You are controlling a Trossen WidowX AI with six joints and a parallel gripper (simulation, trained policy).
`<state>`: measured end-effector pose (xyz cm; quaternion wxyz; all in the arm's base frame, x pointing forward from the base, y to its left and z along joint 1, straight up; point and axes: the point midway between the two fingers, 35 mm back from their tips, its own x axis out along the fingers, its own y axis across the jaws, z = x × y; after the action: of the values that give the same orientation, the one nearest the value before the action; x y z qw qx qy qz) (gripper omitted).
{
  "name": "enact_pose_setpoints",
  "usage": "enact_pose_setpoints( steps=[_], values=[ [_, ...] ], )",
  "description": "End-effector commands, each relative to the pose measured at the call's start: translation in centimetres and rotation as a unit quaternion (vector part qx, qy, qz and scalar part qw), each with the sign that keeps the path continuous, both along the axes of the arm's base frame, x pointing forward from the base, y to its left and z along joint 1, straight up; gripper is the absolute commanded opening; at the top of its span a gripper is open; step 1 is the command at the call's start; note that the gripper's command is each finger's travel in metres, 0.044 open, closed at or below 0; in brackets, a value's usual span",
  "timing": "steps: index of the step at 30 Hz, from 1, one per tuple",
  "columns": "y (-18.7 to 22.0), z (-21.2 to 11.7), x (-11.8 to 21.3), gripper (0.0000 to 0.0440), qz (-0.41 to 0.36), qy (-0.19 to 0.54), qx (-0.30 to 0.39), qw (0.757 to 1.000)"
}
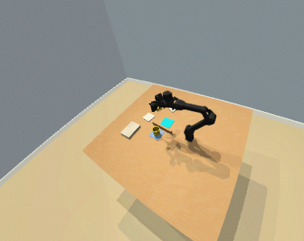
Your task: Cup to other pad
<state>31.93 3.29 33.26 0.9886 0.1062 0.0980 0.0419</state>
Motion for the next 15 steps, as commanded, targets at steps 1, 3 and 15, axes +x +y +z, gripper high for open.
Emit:
enact_pose_setpoints(
  steps=[1,3,15],
  values=[
    [0.4,0.1,0.3,0.0144,0.000,0.022,0.021,1.000],
    [0.7,0.1,0.4,0.0145,0.000,0.034,0.032,0.999],
    [2.1,0.0,1.0,0.0157,-0.006,0.110,0.100,0.989]
  ],
)
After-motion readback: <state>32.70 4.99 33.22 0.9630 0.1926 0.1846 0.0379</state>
